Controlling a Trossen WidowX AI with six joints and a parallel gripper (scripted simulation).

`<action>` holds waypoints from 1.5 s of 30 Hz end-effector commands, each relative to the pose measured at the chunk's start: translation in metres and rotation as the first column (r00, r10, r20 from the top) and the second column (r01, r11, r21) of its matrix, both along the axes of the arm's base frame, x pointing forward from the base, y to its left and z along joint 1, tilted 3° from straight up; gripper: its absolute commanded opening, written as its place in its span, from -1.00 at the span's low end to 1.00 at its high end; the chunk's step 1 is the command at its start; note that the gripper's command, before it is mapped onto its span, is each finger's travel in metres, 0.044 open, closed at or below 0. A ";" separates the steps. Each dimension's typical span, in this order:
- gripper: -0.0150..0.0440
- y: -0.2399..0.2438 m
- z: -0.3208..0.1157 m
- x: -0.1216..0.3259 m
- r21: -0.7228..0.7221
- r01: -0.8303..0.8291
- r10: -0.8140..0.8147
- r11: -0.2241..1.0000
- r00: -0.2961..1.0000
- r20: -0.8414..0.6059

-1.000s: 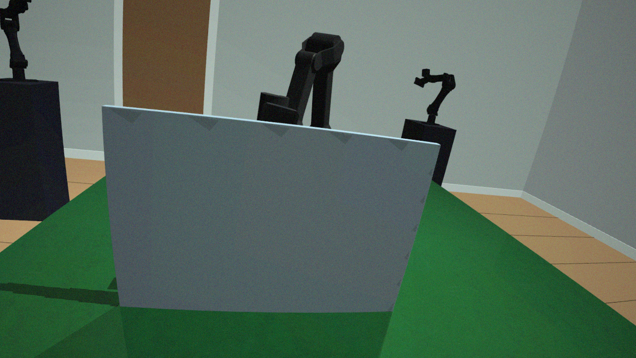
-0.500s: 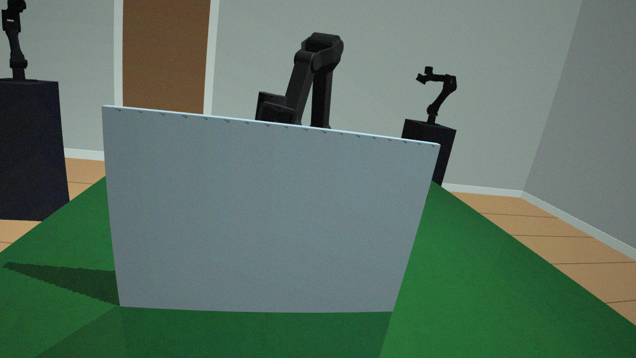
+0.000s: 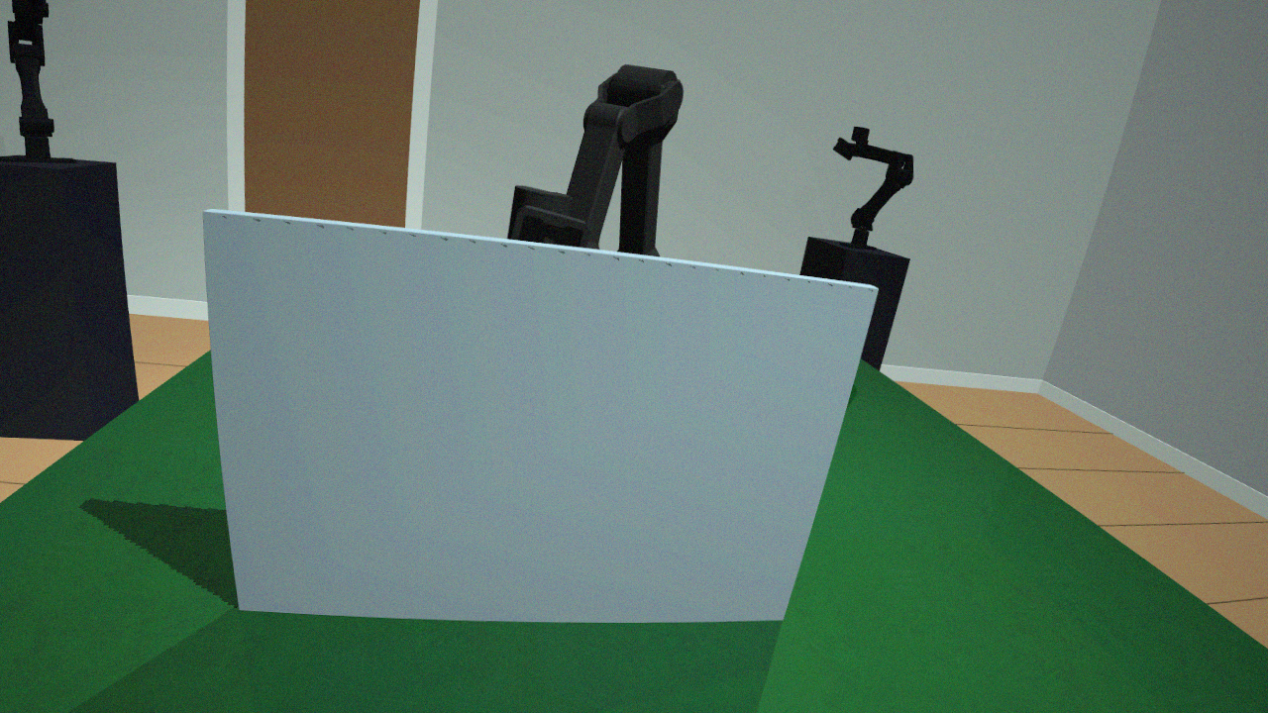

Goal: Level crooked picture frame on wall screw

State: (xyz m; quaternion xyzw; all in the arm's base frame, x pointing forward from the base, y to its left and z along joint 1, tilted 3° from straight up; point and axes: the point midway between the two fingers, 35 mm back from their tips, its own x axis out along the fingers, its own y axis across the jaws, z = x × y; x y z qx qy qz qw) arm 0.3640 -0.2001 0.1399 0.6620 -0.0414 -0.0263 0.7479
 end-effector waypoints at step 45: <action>-0.49 -0.001 -0.006 0.000 0.108 -0.004 0.003 0.994 1.000 0.014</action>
